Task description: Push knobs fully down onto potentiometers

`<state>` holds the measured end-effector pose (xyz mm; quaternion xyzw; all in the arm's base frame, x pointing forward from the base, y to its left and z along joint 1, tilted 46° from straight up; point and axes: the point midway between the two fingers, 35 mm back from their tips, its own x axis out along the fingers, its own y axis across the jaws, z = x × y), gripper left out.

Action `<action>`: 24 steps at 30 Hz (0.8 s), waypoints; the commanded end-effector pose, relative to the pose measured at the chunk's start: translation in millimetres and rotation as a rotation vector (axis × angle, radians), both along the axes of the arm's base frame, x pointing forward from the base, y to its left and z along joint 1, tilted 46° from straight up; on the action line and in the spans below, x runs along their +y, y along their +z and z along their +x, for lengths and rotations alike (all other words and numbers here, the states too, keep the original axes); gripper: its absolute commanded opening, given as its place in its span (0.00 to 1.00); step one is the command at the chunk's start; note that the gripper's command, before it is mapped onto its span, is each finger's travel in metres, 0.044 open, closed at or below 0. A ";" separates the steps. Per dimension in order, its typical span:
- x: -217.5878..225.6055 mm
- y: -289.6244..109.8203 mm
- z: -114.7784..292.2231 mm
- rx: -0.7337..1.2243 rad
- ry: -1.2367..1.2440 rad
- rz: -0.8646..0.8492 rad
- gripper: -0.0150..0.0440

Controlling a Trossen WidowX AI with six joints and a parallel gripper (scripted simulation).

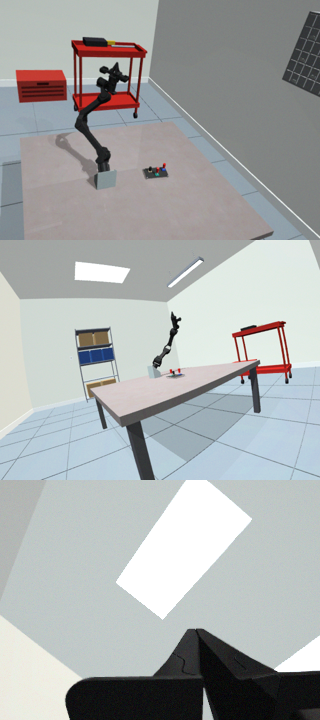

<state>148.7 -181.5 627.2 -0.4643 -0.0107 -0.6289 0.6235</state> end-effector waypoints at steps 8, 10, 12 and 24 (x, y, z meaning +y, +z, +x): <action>-22.1 -44.5 81.5 0.303 0.077 0.034 0.25; -23.8 -53.6 94.9 0.363 0.091 0.037 0.25; -25.1 -63.2 108.1 0.424 0.106 0.040 0.25; -34.0 -130.2 183.3 0.816 0.196 0.033 0.25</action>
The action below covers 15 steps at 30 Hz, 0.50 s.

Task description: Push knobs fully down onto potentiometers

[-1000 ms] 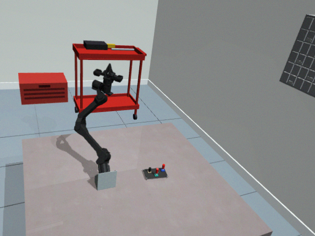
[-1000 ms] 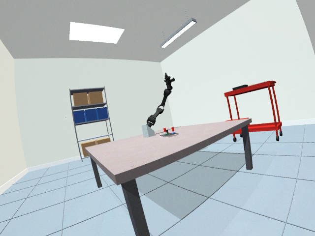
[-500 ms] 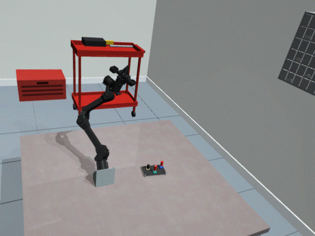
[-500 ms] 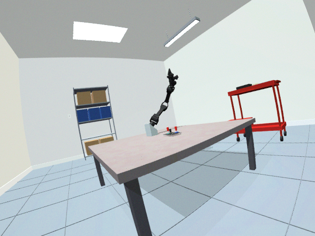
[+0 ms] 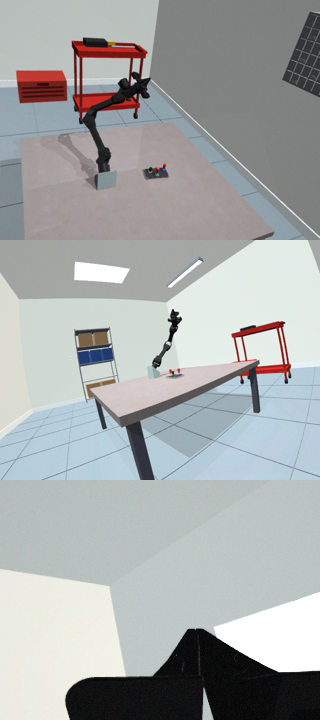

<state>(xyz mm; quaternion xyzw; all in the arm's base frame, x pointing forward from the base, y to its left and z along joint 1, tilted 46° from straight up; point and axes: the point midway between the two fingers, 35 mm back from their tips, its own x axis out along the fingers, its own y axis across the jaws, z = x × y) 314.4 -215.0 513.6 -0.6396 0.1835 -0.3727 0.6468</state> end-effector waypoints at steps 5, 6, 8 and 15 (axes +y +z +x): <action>-1.3 -49.8 45.0 0.258 0.090 -0.010 0.25; -1.2 -56.7 50.0 0.289 0.102 -0.010 0.25; -0.8 -70.9 59.9 0.353 0.129 -0.011 0.25; 3.6 -122.5 89.5 0.568 0.234 -0.013 0.25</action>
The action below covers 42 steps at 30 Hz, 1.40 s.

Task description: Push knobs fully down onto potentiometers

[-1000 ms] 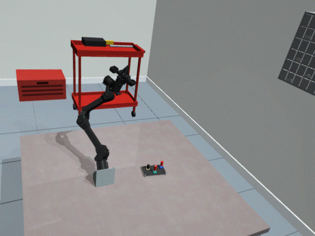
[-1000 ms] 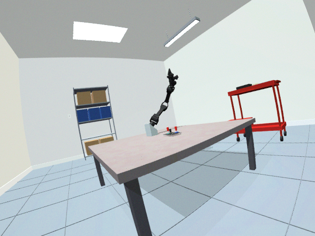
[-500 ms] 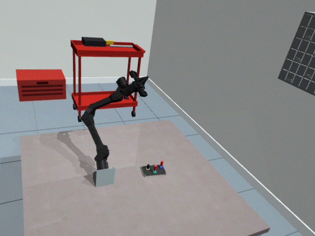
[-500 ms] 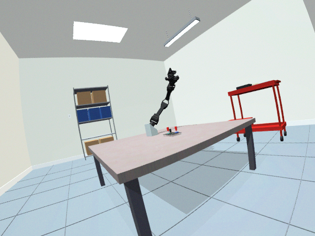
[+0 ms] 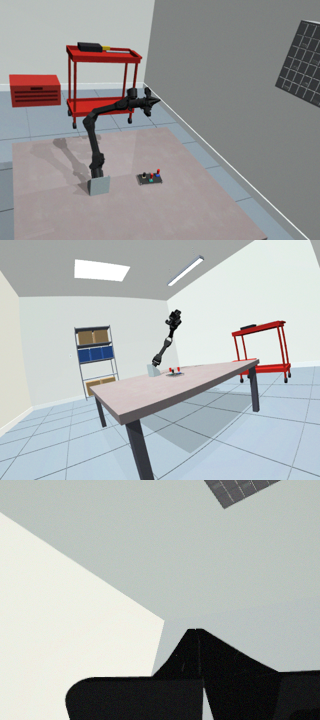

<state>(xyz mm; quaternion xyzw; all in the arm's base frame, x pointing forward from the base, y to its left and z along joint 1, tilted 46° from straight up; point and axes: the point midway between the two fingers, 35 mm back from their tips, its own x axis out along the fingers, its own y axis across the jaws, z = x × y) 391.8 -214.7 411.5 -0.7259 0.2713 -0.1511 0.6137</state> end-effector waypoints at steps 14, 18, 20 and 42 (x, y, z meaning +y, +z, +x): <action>25.5 -129.3 48.0 0.485 0.311 0.035 0.25; 35.0 -160.3 52.3 0.588 0.398 0.055 0.25; 40.3 -175.5 53.5 0.637 0.444 0.067 0.25; 115.2 -318.1 27.4 1.051 1.013 0.299 0.25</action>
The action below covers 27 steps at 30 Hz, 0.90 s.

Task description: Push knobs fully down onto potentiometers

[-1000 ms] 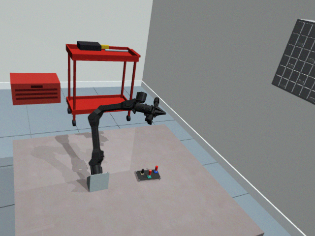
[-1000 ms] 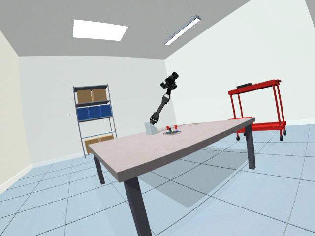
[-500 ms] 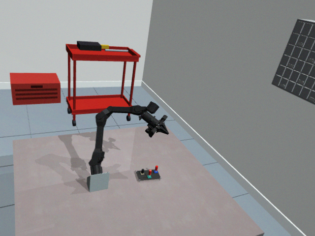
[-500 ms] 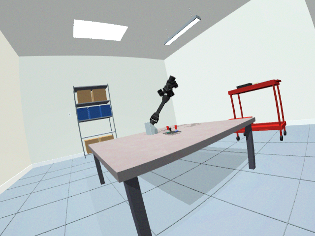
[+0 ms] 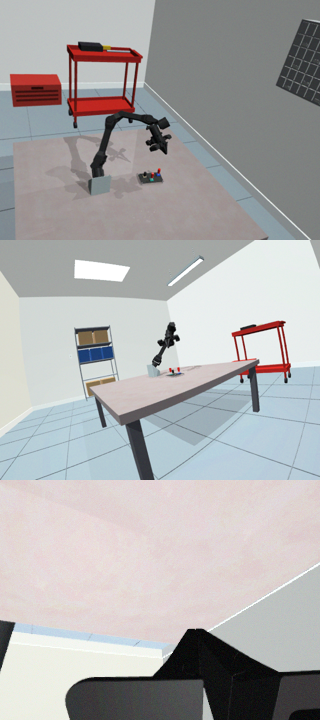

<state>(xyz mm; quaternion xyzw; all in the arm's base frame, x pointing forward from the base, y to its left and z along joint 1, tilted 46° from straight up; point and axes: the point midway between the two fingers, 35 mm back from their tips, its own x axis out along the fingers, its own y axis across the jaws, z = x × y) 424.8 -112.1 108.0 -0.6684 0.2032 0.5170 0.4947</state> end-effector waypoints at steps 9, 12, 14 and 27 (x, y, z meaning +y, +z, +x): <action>47.5 -52.4 -29.7 0.201 0.231 0.252 0.25; 58.7 -61.6 -37.9 0.243 0.276 0.325 0.25; 65.9 -66.9 -43.2 0.268 0.302 0.374 0.25; 95.3 -90.5 -55.3 0.319 0.352 0.487 0.25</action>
